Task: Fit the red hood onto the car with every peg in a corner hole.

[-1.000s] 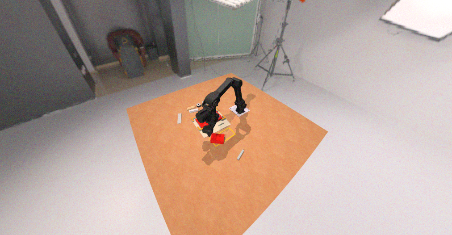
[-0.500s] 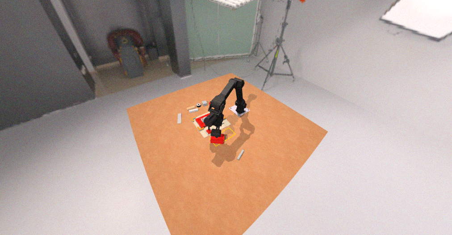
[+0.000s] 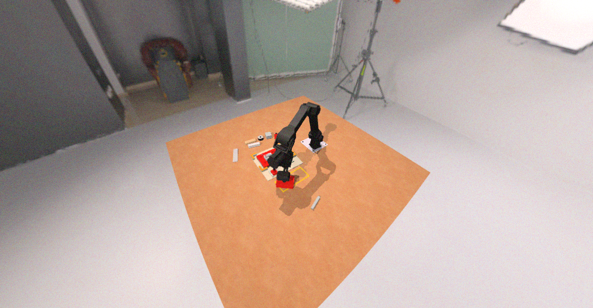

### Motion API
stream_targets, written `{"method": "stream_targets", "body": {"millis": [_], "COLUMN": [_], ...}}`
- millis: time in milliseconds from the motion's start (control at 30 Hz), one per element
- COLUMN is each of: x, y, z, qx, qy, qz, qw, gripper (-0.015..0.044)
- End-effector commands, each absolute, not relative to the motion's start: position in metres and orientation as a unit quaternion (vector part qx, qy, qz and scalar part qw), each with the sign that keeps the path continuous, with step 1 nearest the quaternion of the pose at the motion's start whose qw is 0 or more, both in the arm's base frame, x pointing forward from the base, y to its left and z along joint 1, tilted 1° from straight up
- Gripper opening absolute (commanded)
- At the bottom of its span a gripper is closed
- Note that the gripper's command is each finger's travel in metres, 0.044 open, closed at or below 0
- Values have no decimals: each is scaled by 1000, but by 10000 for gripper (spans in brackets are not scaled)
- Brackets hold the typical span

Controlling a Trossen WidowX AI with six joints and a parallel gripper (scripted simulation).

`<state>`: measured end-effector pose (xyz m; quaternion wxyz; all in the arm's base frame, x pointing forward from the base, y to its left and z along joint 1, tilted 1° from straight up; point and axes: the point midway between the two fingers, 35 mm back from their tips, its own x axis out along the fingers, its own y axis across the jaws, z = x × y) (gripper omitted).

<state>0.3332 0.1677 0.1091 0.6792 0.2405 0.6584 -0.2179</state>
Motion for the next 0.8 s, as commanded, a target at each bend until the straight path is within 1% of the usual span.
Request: {"method": "stream_targets", "body": {"millis": [0,767], "x": [334,335], "y": [167,168], "z": [104,85], "qx": [237,237], "qy": [659,659], "qz": [-217,-217], "qw": [680,680], "gripper": [440,440]}}
